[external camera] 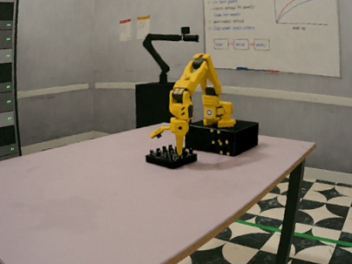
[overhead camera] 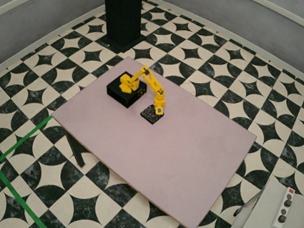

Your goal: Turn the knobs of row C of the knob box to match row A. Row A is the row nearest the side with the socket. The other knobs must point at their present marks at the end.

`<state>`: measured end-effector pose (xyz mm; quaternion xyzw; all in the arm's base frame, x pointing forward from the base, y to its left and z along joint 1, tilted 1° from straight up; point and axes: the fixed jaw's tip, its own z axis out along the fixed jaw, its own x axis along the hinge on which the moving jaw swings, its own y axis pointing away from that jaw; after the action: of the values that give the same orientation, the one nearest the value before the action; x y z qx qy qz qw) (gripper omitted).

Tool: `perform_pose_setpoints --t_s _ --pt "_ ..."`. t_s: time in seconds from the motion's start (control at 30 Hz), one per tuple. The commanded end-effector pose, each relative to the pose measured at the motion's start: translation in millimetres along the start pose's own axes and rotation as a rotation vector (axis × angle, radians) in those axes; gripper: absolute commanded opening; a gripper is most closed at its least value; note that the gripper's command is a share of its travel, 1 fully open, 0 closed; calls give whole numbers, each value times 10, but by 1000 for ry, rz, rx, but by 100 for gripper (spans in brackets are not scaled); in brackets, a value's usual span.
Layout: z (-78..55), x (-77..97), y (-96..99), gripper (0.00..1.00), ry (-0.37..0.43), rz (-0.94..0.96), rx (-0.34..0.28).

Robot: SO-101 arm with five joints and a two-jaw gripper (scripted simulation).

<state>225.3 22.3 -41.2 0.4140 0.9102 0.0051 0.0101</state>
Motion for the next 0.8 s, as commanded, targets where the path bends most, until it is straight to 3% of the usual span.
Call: perform_pose_setpoints --t_s 0.0,0.77 --pt "73 33 -9 10 7 1 8" --pt "110 34 -35 10 7 1 8"
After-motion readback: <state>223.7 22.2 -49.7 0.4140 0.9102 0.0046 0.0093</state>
